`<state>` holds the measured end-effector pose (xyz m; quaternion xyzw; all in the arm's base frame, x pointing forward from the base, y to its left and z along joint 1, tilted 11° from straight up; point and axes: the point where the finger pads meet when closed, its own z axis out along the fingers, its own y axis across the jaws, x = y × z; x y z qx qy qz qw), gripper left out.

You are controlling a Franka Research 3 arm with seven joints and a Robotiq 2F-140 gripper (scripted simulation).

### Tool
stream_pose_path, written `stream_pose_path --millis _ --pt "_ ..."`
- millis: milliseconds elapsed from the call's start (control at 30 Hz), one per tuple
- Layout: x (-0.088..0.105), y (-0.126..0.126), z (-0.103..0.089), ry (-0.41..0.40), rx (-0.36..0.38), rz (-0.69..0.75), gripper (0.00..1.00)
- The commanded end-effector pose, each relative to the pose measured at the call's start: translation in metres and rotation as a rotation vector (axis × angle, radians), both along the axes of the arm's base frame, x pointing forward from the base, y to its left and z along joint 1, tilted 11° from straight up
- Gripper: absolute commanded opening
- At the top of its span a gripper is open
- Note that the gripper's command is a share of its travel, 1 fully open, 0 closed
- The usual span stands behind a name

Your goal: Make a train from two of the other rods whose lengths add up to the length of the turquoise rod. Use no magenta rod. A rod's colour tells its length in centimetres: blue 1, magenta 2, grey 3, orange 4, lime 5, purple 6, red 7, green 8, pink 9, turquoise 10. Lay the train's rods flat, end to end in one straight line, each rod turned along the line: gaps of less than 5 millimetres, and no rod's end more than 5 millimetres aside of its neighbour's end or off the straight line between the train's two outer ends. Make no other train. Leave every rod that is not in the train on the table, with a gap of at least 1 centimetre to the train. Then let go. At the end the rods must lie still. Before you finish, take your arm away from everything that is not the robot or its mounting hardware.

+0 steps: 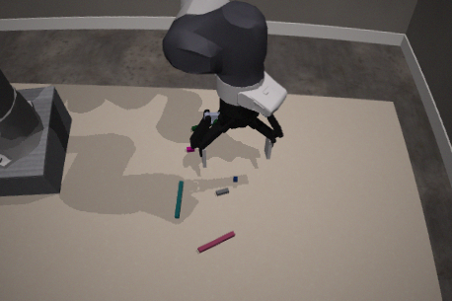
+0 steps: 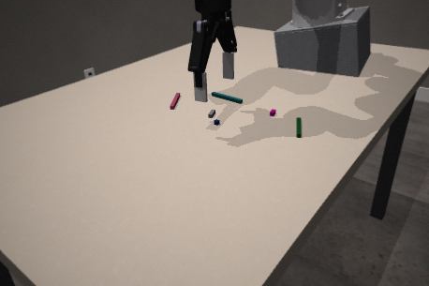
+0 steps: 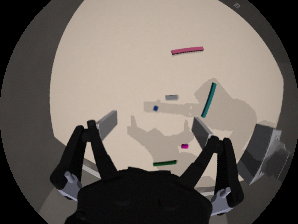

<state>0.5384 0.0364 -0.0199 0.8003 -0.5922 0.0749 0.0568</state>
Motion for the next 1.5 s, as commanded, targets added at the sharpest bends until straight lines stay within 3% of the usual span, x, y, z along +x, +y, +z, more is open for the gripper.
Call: stream_pose_path --millis 0,167,200,1467 --pt "0.0007 0.0008 0.0006 -0.020 0.004 -0.147 1.00" --pt "0.0024 0.0009 0.0017 -0.028 0.008 -0.185 1.00" --pt "0.0024 0.0009 0.0017 -0.028 0.008 -0.185 0.15" --pt "0.0024 0.0009 0.0014 -0.028 0.008 -0.185 0.15"
